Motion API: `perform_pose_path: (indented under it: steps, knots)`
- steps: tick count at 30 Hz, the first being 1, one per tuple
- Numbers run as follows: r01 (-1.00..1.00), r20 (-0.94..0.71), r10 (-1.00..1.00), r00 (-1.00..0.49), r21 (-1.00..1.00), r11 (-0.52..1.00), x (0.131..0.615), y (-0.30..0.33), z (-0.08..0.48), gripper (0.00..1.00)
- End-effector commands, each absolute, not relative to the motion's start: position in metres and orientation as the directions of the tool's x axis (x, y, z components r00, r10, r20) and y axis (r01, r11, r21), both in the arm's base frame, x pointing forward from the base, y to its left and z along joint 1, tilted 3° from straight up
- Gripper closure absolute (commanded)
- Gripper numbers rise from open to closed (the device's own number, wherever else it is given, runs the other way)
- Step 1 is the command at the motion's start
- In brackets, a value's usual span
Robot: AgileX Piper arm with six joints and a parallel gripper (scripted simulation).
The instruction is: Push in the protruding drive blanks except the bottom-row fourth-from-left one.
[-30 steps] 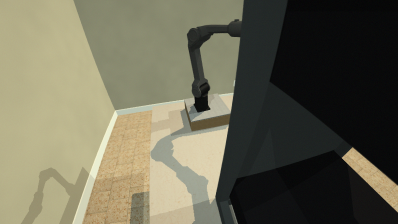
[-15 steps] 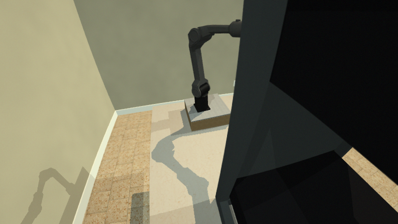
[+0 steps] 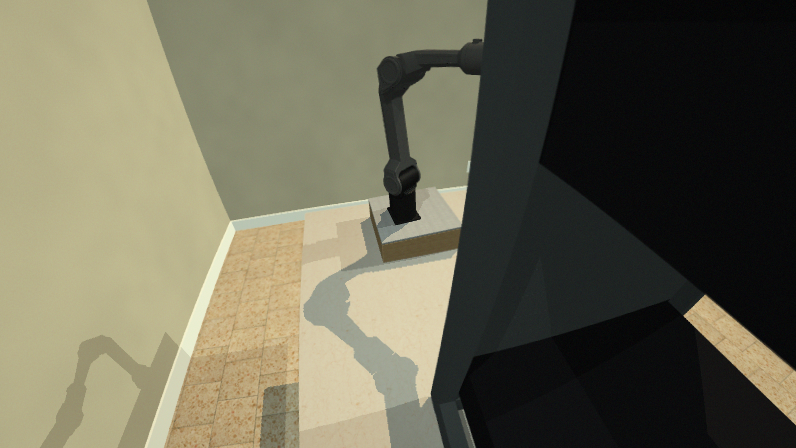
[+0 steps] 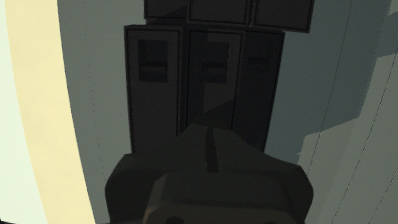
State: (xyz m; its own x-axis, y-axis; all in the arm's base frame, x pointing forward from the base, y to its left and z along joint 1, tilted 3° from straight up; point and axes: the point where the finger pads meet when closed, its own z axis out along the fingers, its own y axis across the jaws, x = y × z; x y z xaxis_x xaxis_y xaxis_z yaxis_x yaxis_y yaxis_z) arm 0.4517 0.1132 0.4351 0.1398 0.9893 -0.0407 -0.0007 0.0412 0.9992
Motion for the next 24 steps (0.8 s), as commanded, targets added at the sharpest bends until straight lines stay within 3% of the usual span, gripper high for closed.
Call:
perform_pose_path:
  steps: [1,24]
  knots:
    - [-0.002,-0.043,0.989,0.140,0.999,0.044,0.458,0.113,0.436,1.00]
    - [-0.002,-0.043,0.989,0.140,0.999,0.044,0.468,0.111,0.436,1.00]
